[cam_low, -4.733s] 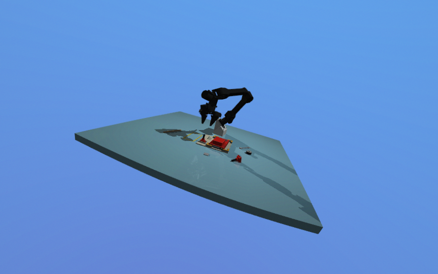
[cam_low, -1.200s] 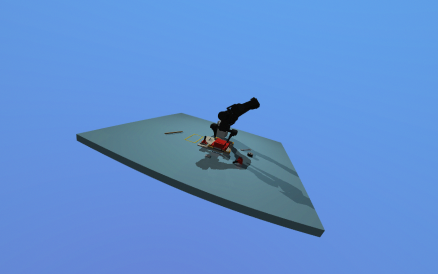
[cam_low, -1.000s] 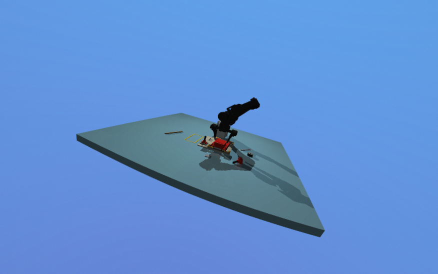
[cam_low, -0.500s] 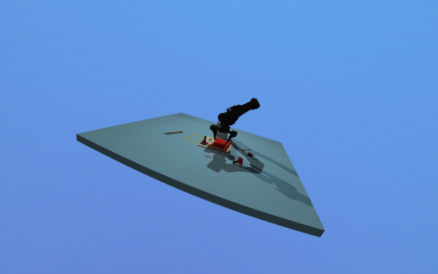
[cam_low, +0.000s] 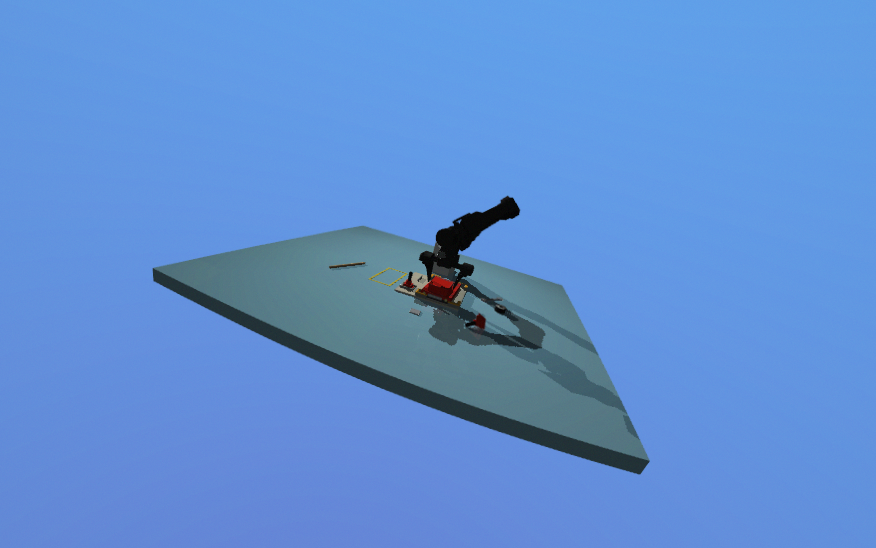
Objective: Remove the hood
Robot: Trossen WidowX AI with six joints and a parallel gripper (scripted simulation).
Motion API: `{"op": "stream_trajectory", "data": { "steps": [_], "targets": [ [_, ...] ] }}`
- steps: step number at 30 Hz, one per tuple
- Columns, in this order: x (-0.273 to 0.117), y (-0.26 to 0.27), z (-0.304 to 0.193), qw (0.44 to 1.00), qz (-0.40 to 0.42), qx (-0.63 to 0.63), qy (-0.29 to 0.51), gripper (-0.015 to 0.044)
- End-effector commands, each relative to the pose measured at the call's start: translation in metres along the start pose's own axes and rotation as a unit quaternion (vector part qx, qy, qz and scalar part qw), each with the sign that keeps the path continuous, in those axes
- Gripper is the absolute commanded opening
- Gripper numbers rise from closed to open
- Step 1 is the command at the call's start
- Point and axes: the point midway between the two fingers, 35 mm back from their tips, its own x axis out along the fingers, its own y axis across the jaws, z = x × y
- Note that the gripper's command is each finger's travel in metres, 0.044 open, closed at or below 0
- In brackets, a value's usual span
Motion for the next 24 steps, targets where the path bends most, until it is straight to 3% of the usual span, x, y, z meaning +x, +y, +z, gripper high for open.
{"op": "stream_trajectory", "data": {
  "steps": [1,12,16,24],
  "targets": [
    [0.0030,-0.0002,-0.0016,1.000,0.002,0.004,0.002,0.0440],
    [0.0084,-0.0001,-0.0017,1.000,0.002,0.004,0.002,0.0440],
    [0.0059,0.0001,-0.0001,1.000,0.000,0.000,0.000,0.0335],
    [0.0059,0.0001,-0.0001,1.000,0.000,0.000,0.000,0.0282]
  ]
}}
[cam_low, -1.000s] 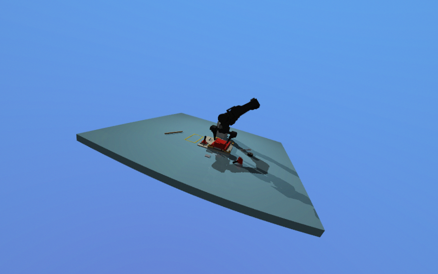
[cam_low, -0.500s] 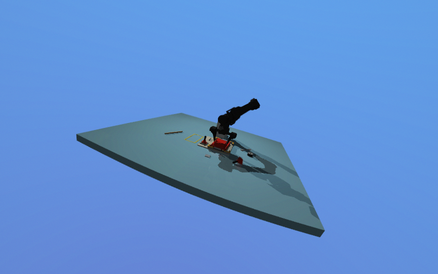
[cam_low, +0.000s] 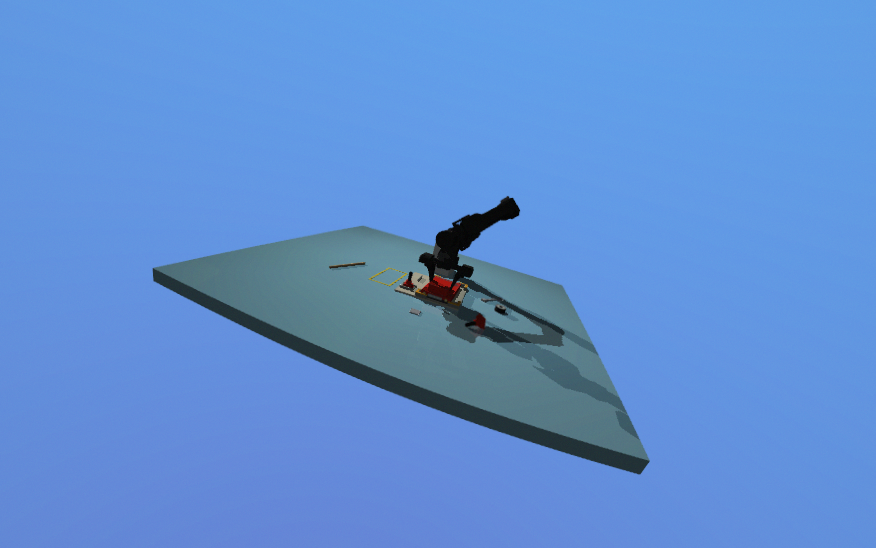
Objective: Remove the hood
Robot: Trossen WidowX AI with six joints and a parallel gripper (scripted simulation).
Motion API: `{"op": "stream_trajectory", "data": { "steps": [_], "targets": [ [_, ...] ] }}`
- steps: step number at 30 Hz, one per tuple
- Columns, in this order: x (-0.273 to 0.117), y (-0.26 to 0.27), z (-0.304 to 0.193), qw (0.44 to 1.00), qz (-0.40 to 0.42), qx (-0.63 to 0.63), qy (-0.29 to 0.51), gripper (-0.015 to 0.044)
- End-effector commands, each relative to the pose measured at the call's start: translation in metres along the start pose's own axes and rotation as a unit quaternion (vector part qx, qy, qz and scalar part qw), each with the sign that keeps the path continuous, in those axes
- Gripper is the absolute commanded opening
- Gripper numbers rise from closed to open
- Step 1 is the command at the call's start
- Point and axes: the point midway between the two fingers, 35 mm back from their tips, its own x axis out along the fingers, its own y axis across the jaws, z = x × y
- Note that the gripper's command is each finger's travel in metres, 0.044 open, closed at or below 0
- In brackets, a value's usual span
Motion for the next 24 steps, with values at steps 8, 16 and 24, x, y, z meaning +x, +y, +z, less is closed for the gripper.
{"op": "stream_trajectory", "data": {
  "steps": [8,16,24],
  "targets": [
    [-0.003,0.000,0.000,1.000,0.000,-0.001,0.000,0.0091],
    [-0.008,0.000,0.000,1.000,-0.001,-0.001,0.000,0.0000],
    [-0.013,0.000,0.000,1.000,-0.001,0.000,0.000,0.0000]
  ]
}}
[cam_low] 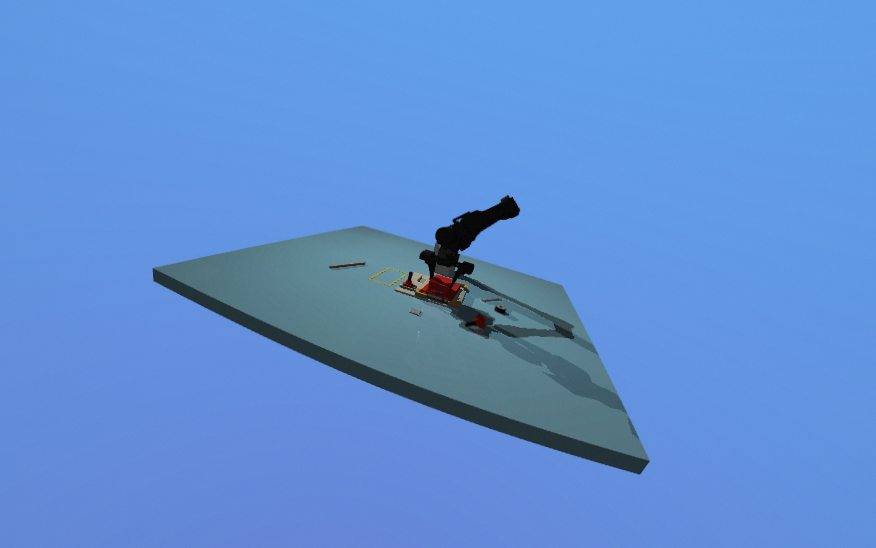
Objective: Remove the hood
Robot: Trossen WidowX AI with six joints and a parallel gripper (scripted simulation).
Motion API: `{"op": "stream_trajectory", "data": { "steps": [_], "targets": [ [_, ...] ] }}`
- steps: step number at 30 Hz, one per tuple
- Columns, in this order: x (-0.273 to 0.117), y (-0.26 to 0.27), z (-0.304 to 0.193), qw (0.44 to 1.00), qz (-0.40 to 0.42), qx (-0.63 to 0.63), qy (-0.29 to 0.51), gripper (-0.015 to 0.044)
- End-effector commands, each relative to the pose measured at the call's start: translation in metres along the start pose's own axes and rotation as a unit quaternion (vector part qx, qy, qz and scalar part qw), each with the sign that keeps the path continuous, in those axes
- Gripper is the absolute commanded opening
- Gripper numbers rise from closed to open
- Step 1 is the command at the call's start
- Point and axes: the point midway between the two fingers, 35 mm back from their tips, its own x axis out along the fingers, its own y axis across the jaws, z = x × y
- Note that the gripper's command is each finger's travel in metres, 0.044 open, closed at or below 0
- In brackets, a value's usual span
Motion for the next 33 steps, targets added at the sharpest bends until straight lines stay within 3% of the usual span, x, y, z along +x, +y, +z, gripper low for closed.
{"op": "stream_trajectory", "data": {
  "steps": [1,22,33],
  "targets": [
    [-0.004,0.001,0.002,1.000,-0.001,-0.003,-0.002,0.0000],
    [-0.018,0.000,0.001,1.000,-0.001,-0.003,-0.002,0.0000],
    [-0.051,0.000,0.002,1.000,-0.002,-0.003,-0.001,0.0000]
  ]
}}
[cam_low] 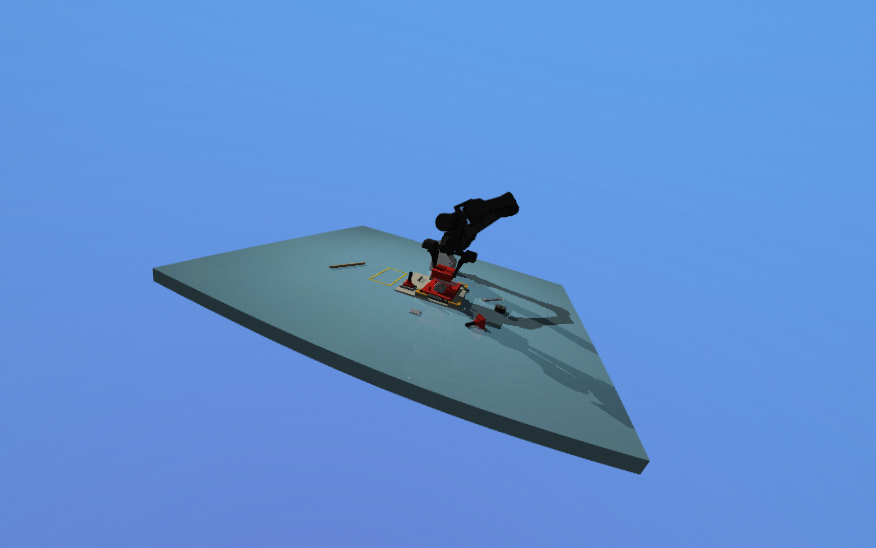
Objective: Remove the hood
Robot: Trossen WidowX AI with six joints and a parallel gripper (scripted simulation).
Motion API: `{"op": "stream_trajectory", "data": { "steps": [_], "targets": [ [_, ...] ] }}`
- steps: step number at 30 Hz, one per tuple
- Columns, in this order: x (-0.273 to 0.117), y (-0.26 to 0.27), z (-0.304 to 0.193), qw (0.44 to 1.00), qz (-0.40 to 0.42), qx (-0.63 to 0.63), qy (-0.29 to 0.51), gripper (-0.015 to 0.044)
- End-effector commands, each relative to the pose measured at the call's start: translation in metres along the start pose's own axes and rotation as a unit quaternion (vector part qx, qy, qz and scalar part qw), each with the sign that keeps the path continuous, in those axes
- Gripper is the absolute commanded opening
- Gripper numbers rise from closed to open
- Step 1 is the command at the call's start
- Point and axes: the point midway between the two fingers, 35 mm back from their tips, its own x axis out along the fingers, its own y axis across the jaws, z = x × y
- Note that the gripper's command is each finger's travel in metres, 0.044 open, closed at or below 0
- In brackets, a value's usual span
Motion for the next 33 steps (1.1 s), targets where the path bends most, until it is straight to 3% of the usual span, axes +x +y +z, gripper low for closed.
{"op": "stream_trajectory", "data": {
  "steps": [1,33],
  "targets": [
    [-0.013,0.000,0.001,1.000,-0.002,-0.004,-0.002,0.0000],
    [-0.023,-0.118,-0.003,1.000,-0.017,0.000,-0.004,0.0000]
  ]
}}
